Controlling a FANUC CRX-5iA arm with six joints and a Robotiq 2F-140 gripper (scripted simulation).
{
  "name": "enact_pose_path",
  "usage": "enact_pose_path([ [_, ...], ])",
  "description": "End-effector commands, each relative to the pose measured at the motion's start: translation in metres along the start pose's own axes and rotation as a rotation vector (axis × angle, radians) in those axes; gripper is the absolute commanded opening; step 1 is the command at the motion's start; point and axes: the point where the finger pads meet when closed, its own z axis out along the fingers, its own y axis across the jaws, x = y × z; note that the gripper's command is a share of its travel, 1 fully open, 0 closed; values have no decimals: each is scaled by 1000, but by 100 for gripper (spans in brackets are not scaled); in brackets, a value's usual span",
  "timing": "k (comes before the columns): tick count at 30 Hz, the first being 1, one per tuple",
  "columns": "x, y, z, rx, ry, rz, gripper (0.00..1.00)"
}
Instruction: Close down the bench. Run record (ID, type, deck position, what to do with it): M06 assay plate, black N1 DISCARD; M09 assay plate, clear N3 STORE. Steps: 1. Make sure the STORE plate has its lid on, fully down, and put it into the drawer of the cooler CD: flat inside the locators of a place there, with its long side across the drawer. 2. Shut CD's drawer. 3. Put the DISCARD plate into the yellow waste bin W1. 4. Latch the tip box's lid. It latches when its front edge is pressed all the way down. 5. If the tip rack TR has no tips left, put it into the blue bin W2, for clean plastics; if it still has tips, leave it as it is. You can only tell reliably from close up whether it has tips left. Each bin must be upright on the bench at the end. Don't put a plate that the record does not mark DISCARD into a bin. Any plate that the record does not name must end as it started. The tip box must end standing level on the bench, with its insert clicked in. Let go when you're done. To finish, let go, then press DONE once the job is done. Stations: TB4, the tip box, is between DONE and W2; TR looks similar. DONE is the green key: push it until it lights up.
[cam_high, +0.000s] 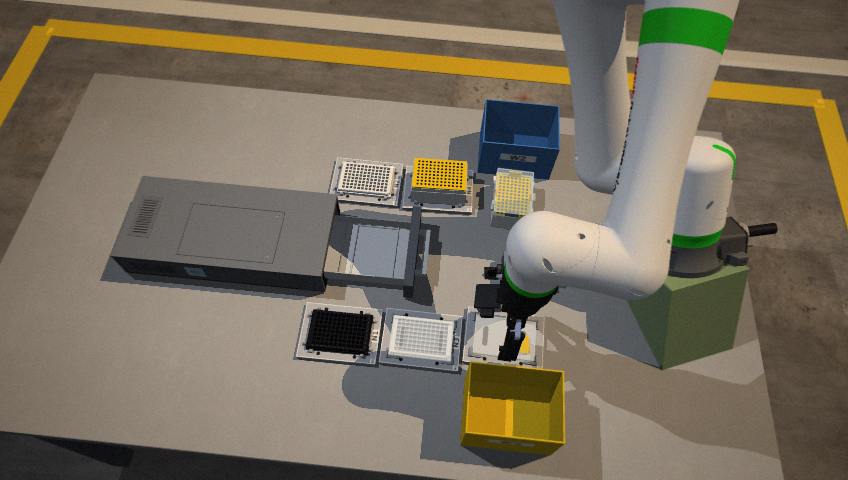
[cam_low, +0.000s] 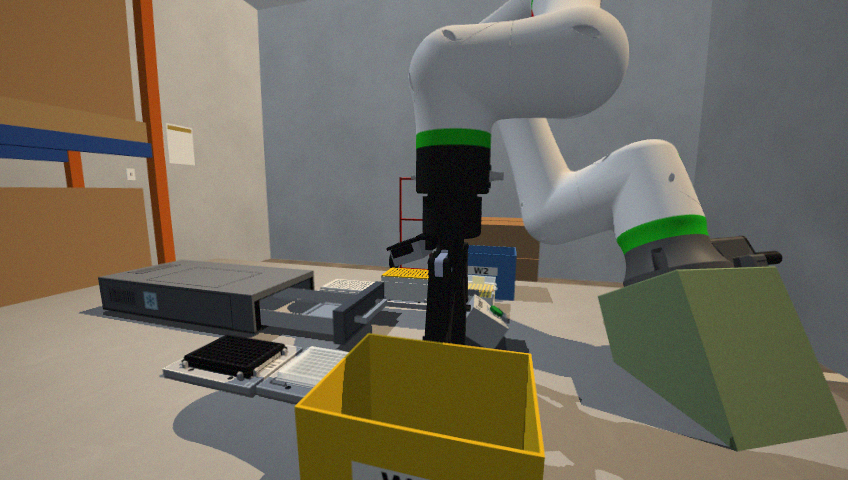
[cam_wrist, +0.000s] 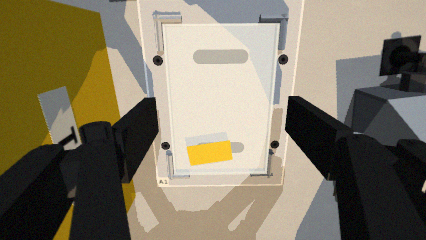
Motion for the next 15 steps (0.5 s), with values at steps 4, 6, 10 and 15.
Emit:
enact_pose_path([
  [4, 0, 0, 4, 1, 1, 0, 70],
  [6, 0, 0, 6, 1, 1, 0, 70],
  [10, 0, 0, 12, 1, 1, 0, 70],
  [15, 0, 0, 18, 1, 1, 0, 70],
])
